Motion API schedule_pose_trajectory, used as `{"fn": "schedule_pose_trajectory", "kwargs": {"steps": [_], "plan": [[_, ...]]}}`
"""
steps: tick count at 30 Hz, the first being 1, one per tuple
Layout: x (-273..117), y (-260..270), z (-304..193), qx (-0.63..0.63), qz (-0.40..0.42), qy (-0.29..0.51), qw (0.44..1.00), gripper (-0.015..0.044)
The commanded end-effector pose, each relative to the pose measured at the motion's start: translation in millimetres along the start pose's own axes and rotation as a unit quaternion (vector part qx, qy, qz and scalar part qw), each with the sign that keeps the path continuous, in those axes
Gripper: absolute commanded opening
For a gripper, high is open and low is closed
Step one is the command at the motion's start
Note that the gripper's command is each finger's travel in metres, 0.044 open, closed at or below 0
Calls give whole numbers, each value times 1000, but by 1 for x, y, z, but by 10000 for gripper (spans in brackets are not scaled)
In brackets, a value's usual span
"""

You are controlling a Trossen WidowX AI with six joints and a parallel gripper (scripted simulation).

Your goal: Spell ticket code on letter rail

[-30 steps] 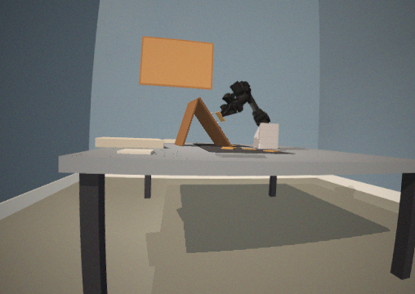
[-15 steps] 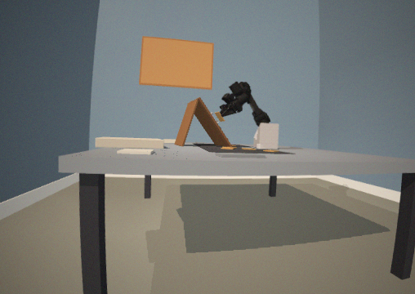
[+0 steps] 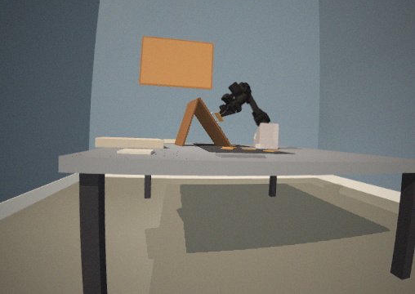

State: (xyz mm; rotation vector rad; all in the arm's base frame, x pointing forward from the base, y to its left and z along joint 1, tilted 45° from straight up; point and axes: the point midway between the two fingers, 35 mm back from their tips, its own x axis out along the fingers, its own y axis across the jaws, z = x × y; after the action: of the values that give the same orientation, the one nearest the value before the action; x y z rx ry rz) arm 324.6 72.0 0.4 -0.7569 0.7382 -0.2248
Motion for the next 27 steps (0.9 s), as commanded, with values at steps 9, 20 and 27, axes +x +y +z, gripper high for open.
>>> {"fn": "schedule_pose_trajectory", "kwargs": {"steps": [9,20,27], "plan": [[-1,-7,-1,-1,1,-1,1000,0],[-1,-13,-1,-1,1,-1,1000,0],[-1,-16,-1,-1,1,-1,1000,0]]}}
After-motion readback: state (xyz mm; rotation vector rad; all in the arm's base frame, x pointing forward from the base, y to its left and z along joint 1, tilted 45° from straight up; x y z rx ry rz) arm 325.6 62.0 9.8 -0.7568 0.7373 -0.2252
